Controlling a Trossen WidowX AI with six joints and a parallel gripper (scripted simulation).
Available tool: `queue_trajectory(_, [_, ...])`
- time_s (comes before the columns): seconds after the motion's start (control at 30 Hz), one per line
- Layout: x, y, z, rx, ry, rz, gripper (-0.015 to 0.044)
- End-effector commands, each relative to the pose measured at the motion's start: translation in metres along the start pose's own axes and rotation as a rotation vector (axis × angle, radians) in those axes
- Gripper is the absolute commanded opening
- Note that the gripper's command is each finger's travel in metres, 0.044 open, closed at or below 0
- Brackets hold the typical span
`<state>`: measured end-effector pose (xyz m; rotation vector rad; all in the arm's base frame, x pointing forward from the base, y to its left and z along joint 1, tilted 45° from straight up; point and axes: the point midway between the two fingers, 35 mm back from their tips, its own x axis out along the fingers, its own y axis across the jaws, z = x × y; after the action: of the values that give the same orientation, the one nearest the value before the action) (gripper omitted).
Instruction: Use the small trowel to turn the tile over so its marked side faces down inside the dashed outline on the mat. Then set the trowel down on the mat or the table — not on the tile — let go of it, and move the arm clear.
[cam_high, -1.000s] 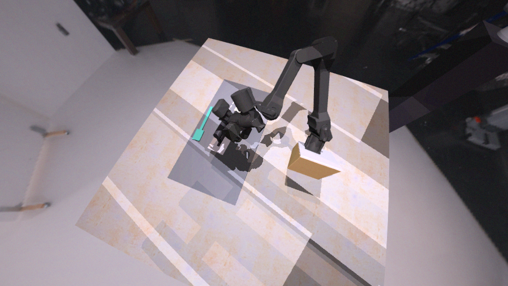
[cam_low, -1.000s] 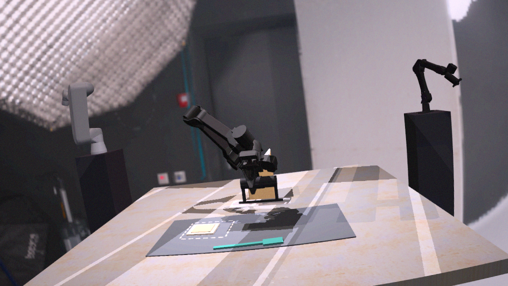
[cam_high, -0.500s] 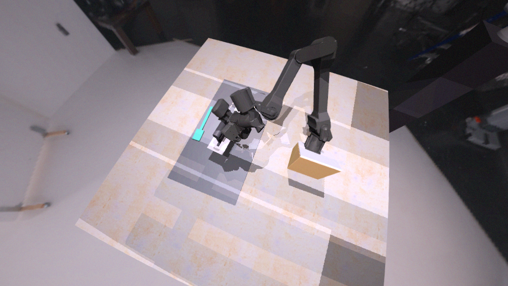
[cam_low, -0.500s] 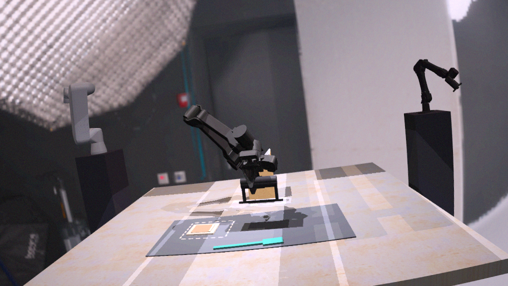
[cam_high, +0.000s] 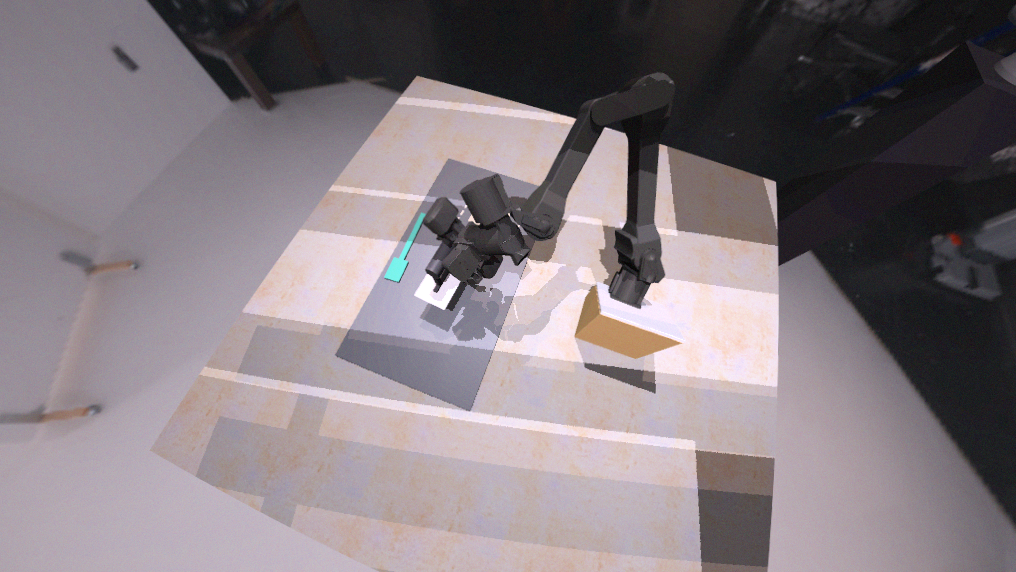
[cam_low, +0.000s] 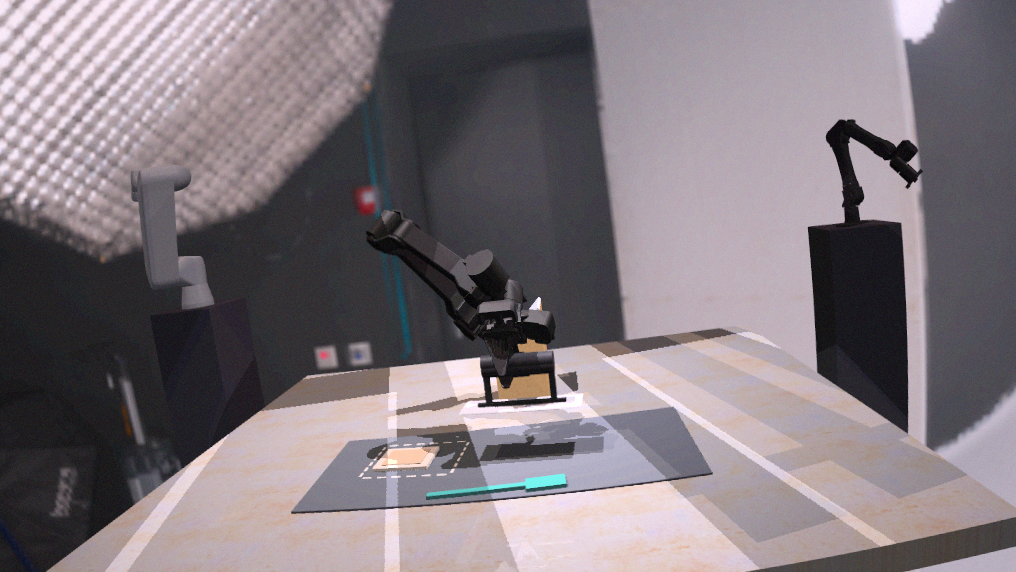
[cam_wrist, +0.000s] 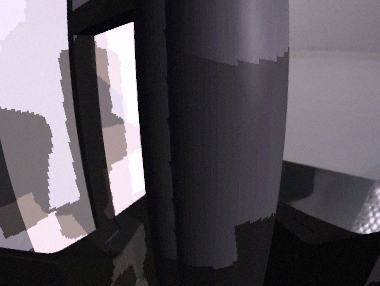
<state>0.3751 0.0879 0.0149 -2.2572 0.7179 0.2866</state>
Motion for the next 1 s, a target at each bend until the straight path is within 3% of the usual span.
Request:
queue_trajectory(0.0, [-0.001, -0.002, 0.002, 0.006, -0.004, -0.007, 0.0])
queue_trajectory(0.43, [0.001, 0.001, 0.004, -0.008, -0.009, 0.0, 0.0])
queue_trajectory(0.97, [0.013, 0.021, 0.09, -0.175, -0.209, -0.003, 0.0])
